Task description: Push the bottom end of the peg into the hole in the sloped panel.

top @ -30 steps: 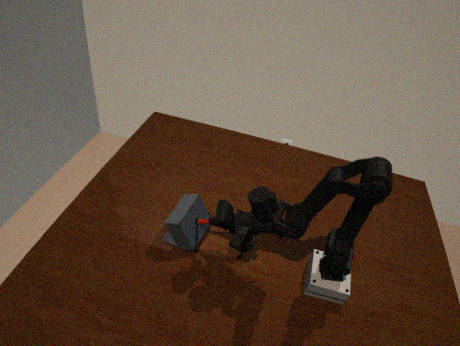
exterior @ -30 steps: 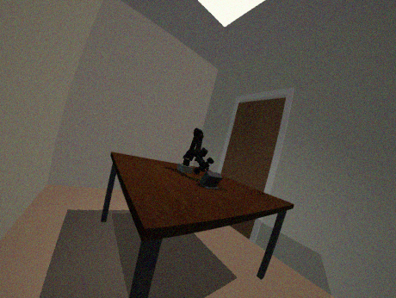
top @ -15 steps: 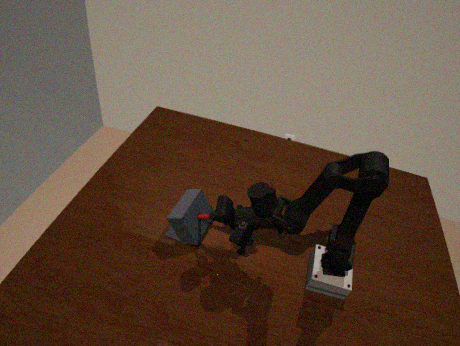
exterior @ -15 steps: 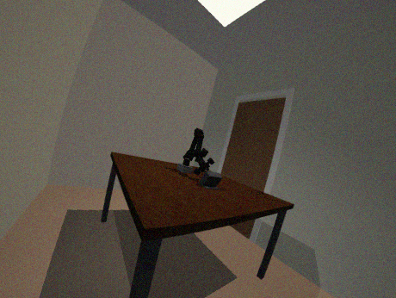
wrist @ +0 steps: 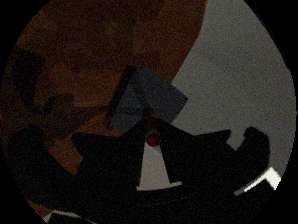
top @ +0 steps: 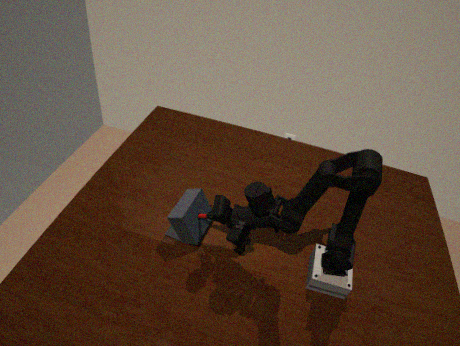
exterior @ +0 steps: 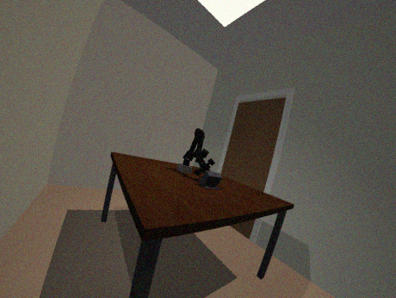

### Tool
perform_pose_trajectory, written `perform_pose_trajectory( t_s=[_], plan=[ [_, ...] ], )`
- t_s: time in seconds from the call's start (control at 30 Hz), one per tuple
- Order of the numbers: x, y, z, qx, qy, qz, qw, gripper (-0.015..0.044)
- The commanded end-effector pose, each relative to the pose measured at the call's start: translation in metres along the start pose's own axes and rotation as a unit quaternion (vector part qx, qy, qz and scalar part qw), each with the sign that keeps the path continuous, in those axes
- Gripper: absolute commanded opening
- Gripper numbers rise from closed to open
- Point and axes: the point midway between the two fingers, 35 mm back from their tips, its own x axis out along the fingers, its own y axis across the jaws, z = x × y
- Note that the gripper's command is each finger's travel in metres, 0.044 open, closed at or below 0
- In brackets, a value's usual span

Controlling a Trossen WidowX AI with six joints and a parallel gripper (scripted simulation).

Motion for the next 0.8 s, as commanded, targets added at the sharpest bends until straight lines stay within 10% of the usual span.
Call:
perform_pose_trajectory(
  t_s=[0.0, 0.77],
  plan=[
    [0.004, 0.001, 0.001, 0.0, -0.001, 0.002, 1.0, 0.0],
    [0.016, 0.002, 0.001, 0.0, -0.001, 0.001, 1.0, 0.0]
  ],
)
